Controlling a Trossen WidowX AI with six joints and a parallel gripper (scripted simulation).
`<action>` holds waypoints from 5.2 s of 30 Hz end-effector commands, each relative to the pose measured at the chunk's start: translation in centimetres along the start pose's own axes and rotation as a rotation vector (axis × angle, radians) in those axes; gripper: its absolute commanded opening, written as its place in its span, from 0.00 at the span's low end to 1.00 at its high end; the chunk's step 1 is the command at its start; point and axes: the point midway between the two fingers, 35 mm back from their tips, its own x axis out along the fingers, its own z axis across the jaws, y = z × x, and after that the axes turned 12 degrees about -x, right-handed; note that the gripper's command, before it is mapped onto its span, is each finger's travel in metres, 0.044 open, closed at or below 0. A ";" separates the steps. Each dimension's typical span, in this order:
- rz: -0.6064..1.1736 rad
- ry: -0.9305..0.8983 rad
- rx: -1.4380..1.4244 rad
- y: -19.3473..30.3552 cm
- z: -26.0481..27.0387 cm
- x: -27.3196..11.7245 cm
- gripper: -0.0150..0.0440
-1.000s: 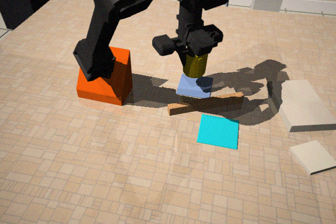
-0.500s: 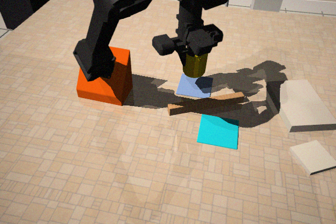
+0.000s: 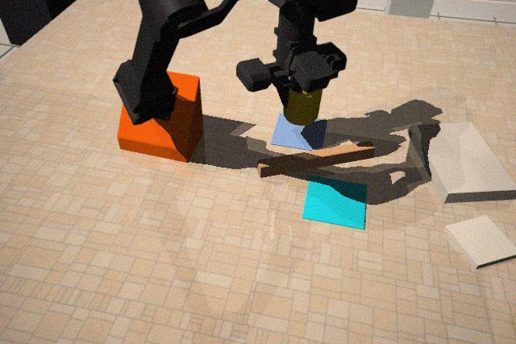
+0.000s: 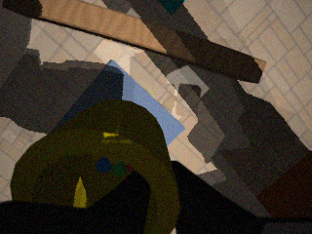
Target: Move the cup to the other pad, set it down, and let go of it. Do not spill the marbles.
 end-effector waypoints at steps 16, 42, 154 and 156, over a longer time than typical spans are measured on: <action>-0.006 -0.009 0.004 -5.0 -2.0 -0.1 0.25; -0.009 -0.006 0.006 -11.8 -4.7 -0.1 0.25; -0.009 -0.007 0.010 -16.3 -6.1 0.7 0.50; -0.009 -0.007 0.009 -16.3 -6.1 0.3 0.50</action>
